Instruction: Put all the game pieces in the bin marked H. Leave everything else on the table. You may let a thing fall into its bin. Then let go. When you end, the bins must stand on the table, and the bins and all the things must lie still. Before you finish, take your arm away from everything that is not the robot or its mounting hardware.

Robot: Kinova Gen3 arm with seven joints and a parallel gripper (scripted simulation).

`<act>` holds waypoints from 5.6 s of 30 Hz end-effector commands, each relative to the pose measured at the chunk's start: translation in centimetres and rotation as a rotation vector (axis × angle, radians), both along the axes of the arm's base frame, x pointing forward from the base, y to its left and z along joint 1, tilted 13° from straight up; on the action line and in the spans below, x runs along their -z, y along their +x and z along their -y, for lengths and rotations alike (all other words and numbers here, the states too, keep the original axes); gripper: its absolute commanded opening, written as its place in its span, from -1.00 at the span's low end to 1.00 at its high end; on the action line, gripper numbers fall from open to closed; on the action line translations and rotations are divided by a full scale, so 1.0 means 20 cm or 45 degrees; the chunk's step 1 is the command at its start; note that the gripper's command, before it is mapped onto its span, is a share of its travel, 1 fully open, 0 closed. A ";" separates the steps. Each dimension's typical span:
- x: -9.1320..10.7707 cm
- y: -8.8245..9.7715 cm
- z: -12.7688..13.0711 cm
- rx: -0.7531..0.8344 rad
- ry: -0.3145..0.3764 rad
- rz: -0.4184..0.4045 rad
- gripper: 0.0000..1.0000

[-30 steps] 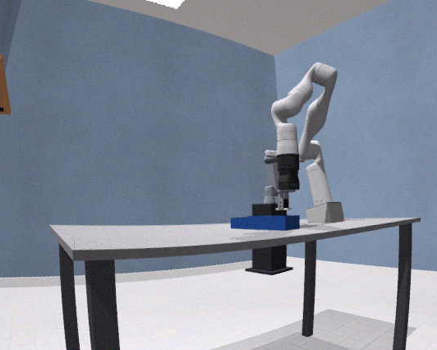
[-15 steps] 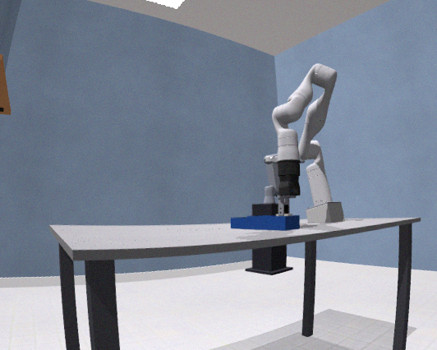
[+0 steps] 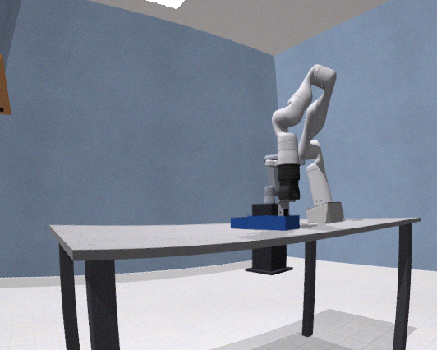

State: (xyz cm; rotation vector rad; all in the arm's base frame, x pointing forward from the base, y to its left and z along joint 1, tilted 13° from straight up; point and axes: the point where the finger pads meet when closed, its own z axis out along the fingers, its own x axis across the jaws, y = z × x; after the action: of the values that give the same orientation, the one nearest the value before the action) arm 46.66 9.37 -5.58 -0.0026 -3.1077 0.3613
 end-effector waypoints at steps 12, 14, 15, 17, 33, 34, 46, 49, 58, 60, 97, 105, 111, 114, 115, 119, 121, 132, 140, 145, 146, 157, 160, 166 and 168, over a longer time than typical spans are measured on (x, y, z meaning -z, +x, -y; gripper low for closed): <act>0.00 0.00 0.00 -0.002 0.000 0.000 0.31; 0.00 0.00 0.00 -0.002 0.000 0.000 0.31; 0.00 0.00 0.00 -0.002 0.000 0.000 0.31; 0.00 0.00 0.00 -0.002 0.000 0.000 0.31; -0.06 -0.01 -0.01 0.003 -0.004 -0.002 0.31; -0.07 0.00 -0.02 0.005 0.000 0.000 0.31; -0.15 0.00 -0.03 0.001 -0.003 0.000 0.31; -0.18 0.00 -0.04 0.001 -0.003 0.000 0.31; -0.17 0.00 -0.04 -0.002 0.000 -0.001 0.31; -0.17 0.00 -0.04 -0.002 0.000 -0.001 0.31; -0.21 -0.07 0.11 0.267 0.000 0.073 0.57; -0.26 -0.19 0.32 0.640 -0.005 0.160 0.57; -0.31 -0.32 0.53 0.975 -0.010 0.239 0.57; -0.33 -0.39 0.63 1.140 -0.012 0.274 0.57; -0.34 -0.41 0.66 1.195 -0.012 0.284 0.57; -0.36 -0.46 0.73 1.376 -0.014 0.318 0.57; -0.38 -0.50 0.80 1.471 -0.013 0.342 0.57; -0.38 -0.52 0.83 2.047 -0.033 0.478 0.57; -0.38 -0.52 0.84 2.043 -0.035 0.481 0.57; -0.38 -0.51 0.83 2.041 -0.033 0.479 0.57; -0.38 -0.51 0.84 2.041 -0.033 0.479 0.57; -0.38 -0.51 0.83 2.034 -0.028 0.480 0.57; -0.38 -0.51 0.83 2.034 -0.028 0.480 0.57; -0.35 -0.50 0.84 2.029 -0.026 0.486 0.57; -0.33 -0.50 0.85 2.029 -0.028 0.484 0.57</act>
State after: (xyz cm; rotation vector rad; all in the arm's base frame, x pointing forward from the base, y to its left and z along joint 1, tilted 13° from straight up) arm 36.61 -7.22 1.56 -2.4100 -2.2435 0.2718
